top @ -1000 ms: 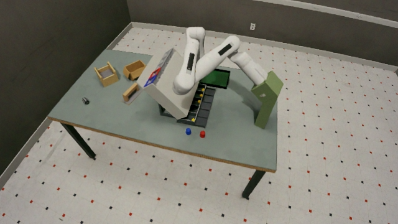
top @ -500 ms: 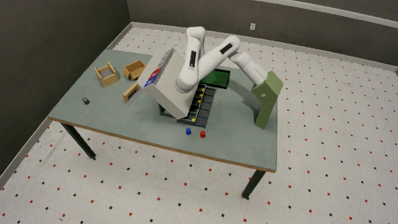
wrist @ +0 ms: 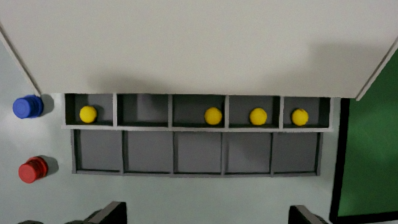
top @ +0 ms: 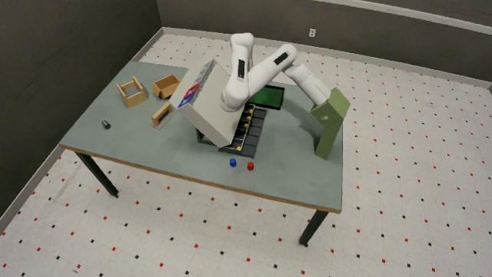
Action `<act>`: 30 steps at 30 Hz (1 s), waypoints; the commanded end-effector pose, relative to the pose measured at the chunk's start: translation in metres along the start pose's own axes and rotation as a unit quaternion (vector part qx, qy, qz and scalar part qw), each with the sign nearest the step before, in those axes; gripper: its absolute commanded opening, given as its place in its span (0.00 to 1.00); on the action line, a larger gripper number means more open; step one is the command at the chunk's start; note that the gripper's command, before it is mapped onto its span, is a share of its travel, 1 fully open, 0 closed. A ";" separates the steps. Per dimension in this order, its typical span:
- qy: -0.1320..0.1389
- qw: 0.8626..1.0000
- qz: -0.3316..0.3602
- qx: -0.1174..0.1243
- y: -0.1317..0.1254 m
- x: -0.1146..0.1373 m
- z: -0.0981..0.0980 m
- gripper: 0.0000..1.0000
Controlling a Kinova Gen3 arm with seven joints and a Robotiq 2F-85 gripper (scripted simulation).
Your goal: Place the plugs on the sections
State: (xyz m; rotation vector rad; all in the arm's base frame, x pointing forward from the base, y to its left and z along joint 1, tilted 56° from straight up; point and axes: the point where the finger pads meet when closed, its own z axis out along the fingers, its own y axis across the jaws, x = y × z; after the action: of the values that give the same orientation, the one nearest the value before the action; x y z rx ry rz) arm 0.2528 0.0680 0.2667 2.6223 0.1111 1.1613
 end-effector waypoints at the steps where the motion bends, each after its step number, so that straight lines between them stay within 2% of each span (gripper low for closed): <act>1: 0.064 0.998 0.000 0.029 0.000 -0.001 0.000 1.00; 25: 0.065 0.997 0.001 0.029 0.001 -0.001 0.001 1.00; 26: 0.001 1.000 0.000 0.000 0.000 0.000 0.000 1.00; 30: 0.001 1.000 0.000 0.000 0.000 0.000 0.000 1.00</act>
State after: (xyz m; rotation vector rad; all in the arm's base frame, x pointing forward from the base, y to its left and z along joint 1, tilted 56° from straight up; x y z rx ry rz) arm 0.2533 0.0671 0.2665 2.6216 0.1090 1.1638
